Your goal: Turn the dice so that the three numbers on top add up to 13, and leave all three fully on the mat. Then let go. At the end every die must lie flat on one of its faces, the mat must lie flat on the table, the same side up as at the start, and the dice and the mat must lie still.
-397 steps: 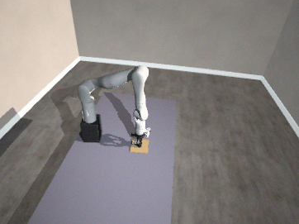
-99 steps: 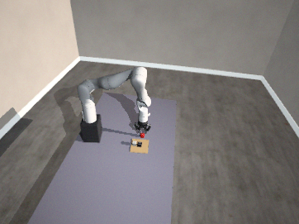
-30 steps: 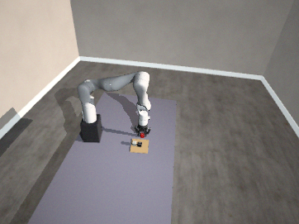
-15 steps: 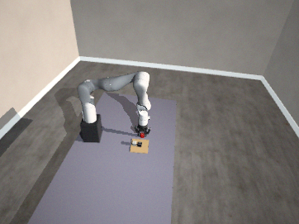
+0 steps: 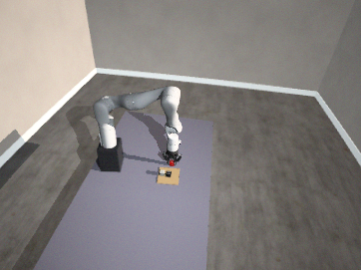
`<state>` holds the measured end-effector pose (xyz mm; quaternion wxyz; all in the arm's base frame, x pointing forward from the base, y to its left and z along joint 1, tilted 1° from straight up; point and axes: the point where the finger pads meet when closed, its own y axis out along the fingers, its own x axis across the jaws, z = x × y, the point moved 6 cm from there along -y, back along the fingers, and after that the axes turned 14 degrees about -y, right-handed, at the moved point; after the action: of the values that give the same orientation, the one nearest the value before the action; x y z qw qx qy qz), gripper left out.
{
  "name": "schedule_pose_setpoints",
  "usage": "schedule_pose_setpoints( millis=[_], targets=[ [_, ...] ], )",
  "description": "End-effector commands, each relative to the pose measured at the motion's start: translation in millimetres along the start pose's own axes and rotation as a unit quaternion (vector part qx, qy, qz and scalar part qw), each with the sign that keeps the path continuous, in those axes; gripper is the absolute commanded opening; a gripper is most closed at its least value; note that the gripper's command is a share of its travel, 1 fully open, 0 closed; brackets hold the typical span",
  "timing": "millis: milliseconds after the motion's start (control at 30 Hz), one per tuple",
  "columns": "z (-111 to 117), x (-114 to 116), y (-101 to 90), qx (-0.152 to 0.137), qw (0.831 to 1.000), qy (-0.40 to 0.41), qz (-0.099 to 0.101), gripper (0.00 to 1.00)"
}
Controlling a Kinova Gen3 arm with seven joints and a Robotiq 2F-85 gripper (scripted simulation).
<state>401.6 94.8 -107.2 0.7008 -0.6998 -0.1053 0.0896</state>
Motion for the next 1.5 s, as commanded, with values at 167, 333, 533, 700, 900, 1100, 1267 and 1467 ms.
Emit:
schedule_pose_setpoints(
  millis=[167,333,533,700,900,1100,1267,1467],
  targets=[
    [0,1,-0.6,0.0,1.0,0.0,-0.001,0.26],
    [0,1,-0.6,0.0,1.0,0.0,-0.001,0.26],
    [0,1,-0.6,0.0,1.0,0.0,-0.001,0.26],
    [0,1,-0.6,0.0,1.0,0.0,-0.001,0.26],
    [0,1,-0.6,0.0,1.0,0.0,-0.001,0.26],
    [0,1,-1.3,0.0,1.0,0.0,-0.001,0.26],
    [0,1,-11.1,0.0,1.0,0.0,-0.001,0.26],
    [0,1,-28.2,0.0,1.0,0.0,-0.001,0.26]
  ],
)
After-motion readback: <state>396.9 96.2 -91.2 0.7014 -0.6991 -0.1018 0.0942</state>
